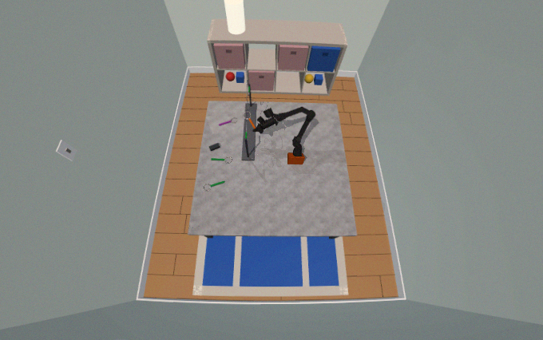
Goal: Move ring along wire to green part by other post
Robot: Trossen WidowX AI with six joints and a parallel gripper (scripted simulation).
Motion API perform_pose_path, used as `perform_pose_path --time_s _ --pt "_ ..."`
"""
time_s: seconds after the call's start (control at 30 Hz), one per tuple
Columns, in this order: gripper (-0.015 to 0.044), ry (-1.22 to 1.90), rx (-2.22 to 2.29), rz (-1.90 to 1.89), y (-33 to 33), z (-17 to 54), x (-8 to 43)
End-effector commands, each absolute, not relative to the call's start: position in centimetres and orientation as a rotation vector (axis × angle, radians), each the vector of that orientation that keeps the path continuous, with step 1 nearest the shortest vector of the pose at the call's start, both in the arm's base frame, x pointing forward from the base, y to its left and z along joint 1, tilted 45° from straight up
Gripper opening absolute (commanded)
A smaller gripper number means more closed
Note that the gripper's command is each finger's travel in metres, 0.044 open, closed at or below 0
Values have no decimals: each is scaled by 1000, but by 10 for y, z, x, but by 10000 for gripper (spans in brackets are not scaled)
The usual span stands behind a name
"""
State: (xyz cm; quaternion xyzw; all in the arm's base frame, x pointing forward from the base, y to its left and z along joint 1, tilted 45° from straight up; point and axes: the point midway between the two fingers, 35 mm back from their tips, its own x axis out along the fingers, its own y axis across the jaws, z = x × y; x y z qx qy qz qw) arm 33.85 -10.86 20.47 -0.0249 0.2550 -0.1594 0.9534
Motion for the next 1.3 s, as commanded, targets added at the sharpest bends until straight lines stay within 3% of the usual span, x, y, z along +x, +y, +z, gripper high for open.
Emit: perform_pose_path --time_s 0.0,1.27 --pt "-150 512 60 -288 -90 206 342" --pt "-150 455 841 -67 17 260 362"
